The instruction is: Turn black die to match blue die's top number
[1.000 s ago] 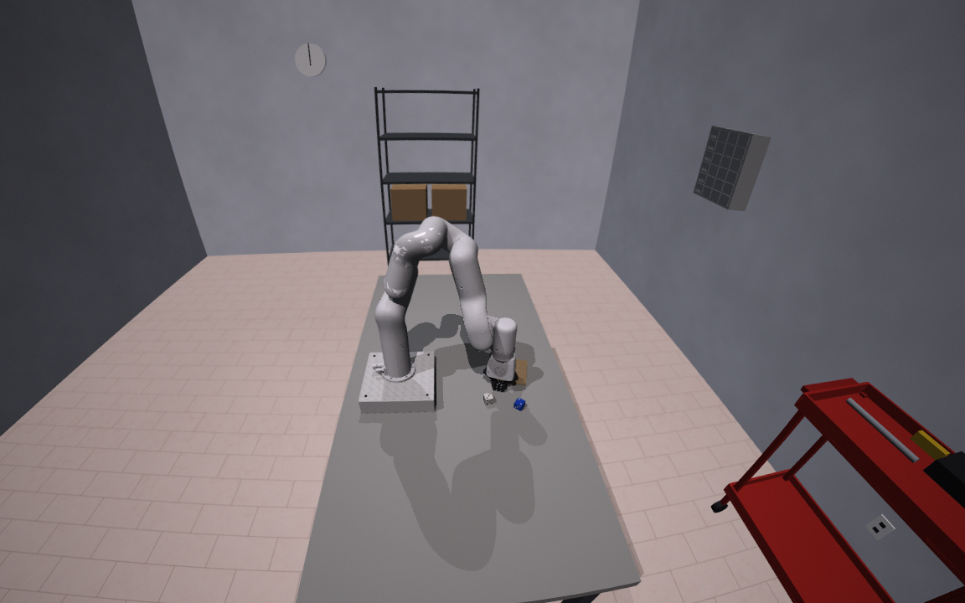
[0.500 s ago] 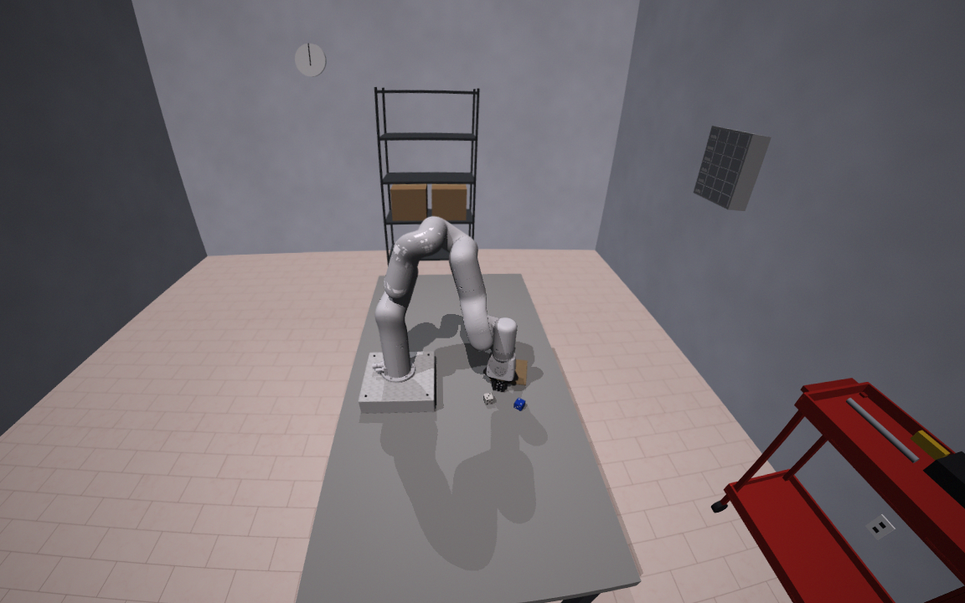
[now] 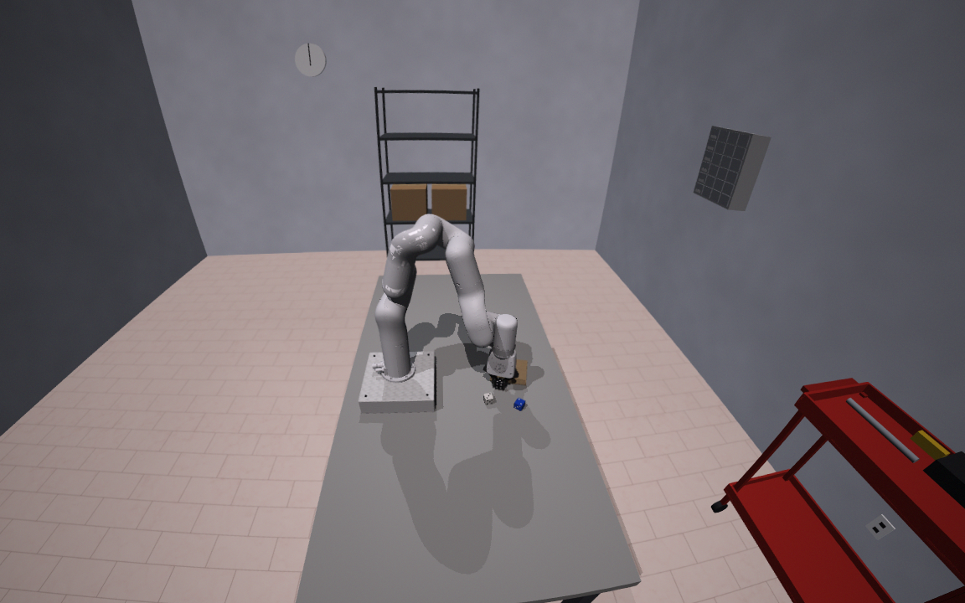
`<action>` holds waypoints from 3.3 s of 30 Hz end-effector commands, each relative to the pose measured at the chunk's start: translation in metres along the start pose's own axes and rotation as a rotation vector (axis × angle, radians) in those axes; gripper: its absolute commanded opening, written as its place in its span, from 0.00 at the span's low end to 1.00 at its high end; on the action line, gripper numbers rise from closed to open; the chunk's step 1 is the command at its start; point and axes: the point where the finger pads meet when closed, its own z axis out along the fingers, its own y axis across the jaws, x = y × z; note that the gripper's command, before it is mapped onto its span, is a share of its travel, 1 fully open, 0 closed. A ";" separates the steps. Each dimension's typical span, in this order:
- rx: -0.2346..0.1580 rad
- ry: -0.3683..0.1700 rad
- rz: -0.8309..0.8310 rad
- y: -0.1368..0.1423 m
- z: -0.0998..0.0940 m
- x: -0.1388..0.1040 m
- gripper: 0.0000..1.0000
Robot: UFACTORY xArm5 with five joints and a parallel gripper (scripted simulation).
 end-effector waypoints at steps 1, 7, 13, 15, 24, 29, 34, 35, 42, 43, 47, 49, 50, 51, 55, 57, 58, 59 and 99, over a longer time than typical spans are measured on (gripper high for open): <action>-0.004 0.001 0.000 0.001 -0.035 0.000 0.27; -0.004 0.001 0.000 0.001 -0.064 0.000 0.27; -0.004 0.001 0.000 0.001 -0.085 -0.001 0.27; -0.004 0.001 0.000 0.001 -0.085 -0.001 0.27; -0.004 0.001 0.000 0.001 -0.085 -0.001 0.27; -0.004 0.001 0.064 0.004 -0.085 0.005 0.27; -0.004 0.002 0.233 0.010 -0.084 0.021 0.27; -0.004 0.002 0.266 0.011 -0.084 0.024 0.27; -0.004 0.002 0.440 0.016 -0.083 0.041 0.27; -0.004 0.002 0.464 0.016 -0.083 0.044 0.27; -0.004 0.003 0.555 0.019 -0.082 0.053 0.27; -0.004 0.003 0.623 0.020 -0.082 0.060 0.27; -0.004 0.003 0.624 0.020 -0.082 0.060 0.27; -0.004 0.003 0.676 0.021 -0.081 0.065 0.27; -0.004 0.003 0.754 0.023 -0.081 0.073 0.27; -0.004 0.003 0.758 0.023 -0.081 0.073 0.27; -0.004 0.004 0.820 0.024 -0.080 0.080 0.27; -0.004 0.004 0.874 0.025 -0.080 0.085 0.27; -0.261 0.425 1.092 0.024 -0.075 0.113 0.27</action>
